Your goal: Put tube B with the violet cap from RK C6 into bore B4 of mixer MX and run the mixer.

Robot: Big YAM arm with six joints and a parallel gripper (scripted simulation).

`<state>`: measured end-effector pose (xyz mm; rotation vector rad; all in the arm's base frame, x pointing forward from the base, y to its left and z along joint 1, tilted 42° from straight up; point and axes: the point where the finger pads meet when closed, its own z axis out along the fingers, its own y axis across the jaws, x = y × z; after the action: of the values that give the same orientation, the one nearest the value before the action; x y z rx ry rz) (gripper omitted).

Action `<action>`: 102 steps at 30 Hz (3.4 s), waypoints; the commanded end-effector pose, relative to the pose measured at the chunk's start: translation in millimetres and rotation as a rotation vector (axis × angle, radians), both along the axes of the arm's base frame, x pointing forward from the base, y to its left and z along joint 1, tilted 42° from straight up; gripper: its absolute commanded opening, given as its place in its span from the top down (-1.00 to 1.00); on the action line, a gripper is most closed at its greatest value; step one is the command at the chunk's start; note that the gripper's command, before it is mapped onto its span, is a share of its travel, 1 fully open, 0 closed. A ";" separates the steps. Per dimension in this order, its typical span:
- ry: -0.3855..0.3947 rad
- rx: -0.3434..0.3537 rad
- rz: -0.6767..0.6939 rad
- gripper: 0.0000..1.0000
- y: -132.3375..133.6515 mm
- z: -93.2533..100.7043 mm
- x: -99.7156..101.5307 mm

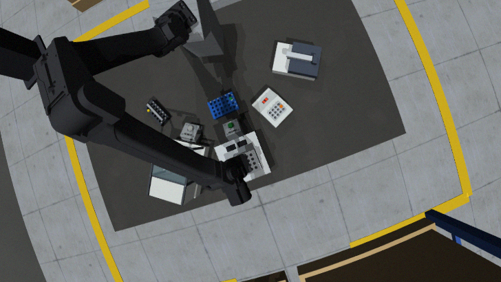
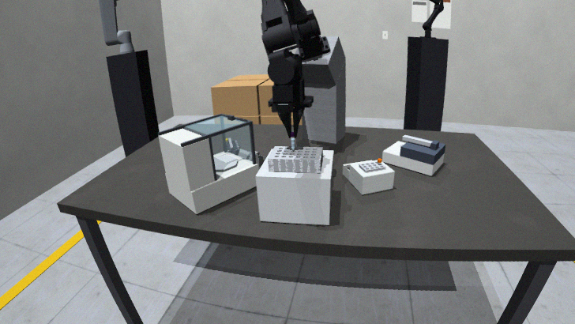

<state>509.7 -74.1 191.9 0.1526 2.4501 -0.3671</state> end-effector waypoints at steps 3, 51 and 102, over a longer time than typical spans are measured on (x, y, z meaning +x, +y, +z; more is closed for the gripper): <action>-0.027 -0.007 0.012 0.82 1.3 17.3 14.5; -0.048 -0.007 0.012 0.82 2.5 25.3 15.3; -0.034 -0.003 0.004 0.82 1.3 16.3 7.7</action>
<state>511.1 -74.2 192.9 0.1526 2.4502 -0.3672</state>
